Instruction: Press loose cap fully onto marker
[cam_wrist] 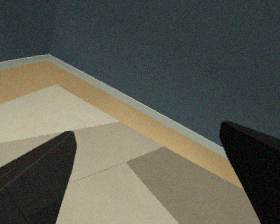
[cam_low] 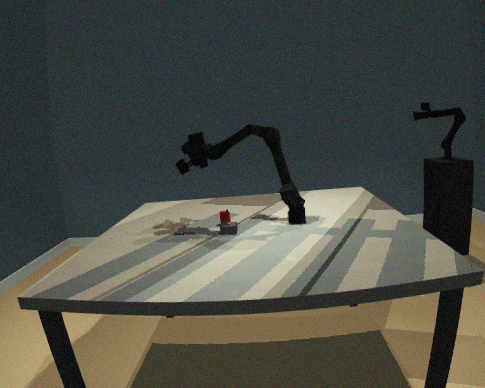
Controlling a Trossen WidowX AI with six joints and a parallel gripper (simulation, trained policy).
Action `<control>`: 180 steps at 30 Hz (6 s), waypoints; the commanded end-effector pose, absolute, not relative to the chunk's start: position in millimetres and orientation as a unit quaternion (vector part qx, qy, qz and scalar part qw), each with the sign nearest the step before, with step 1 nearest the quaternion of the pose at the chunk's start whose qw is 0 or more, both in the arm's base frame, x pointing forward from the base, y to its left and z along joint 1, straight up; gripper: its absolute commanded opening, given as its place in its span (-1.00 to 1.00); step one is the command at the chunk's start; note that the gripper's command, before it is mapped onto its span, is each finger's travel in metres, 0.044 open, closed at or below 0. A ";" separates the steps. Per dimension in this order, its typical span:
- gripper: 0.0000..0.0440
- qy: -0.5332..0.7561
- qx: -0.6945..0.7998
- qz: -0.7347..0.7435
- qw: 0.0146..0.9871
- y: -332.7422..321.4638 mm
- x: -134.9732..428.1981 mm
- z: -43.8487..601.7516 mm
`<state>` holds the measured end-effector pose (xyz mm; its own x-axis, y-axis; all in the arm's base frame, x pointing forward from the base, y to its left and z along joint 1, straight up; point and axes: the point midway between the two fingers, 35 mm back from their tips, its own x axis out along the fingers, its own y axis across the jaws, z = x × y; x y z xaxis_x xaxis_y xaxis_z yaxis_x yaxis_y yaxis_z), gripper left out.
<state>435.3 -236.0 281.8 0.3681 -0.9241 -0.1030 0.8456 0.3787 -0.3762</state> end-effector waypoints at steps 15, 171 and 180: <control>-0.02 0.186 -0.105 -0.500 0.839 -213.1 440.5 281.2; 0.22 0.746 0.227 -0.224 0.584 -60.3 304.2 66.5; -0.29 0.742 0.209 -0.218 0.598 -62.8 303.4 60.6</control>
